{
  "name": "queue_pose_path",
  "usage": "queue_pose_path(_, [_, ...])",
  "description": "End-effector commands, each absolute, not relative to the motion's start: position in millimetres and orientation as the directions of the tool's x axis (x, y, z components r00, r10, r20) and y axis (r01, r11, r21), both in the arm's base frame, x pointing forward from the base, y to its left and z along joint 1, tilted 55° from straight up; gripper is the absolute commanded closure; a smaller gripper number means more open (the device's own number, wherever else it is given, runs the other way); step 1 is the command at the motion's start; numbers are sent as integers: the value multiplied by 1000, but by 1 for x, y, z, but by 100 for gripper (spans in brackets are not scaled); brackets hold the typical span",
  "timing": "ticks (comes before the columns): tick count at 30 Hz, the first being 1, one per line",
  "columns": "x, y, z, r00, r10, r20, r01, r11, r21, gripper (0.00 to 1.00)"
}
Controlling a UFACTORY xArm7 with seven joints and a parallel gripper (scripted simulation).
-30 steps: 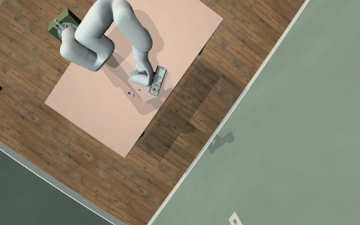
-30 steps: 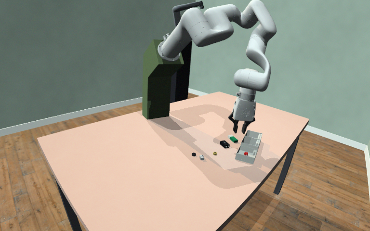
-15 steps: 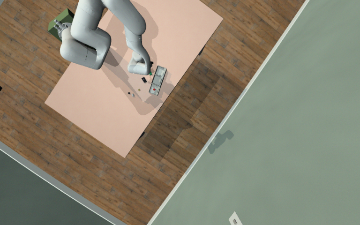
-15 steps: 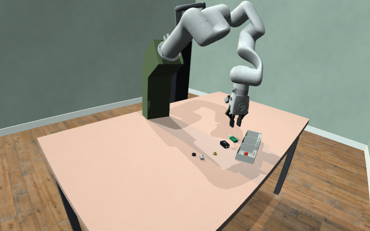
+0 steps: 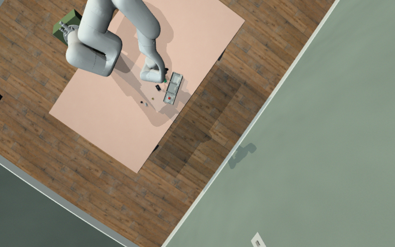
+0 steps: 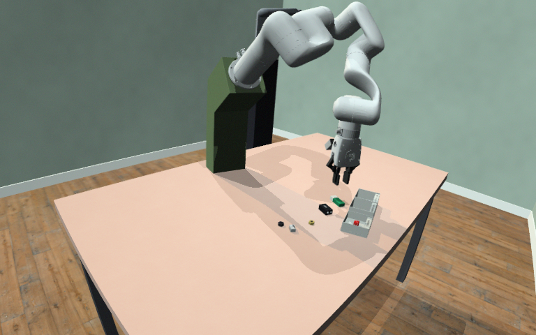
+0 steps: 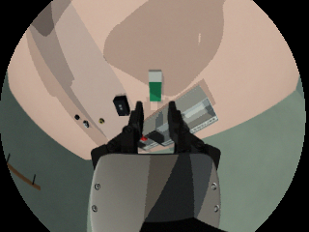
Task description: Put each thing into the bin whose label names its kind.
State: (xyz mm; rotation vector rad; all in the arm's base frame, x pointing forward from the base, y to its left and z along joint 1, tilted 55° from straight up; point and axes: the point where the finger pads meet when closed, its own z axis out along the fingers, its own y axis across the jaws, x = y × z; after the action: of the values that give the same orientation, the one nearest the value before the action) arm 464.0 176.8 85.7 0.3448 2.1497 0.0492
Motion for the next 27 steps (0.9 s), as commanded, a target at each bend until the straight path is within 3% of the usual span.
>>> queue_pose_path(1, [464,177,87,-531,264,-805,225,960,166,62])
queue_pose_path(11, [464,177,87,-531,264,-805,225,960,166,62])
queue_pose_path(27, [510,172,56,-530,264,-806,225,960,166,62])
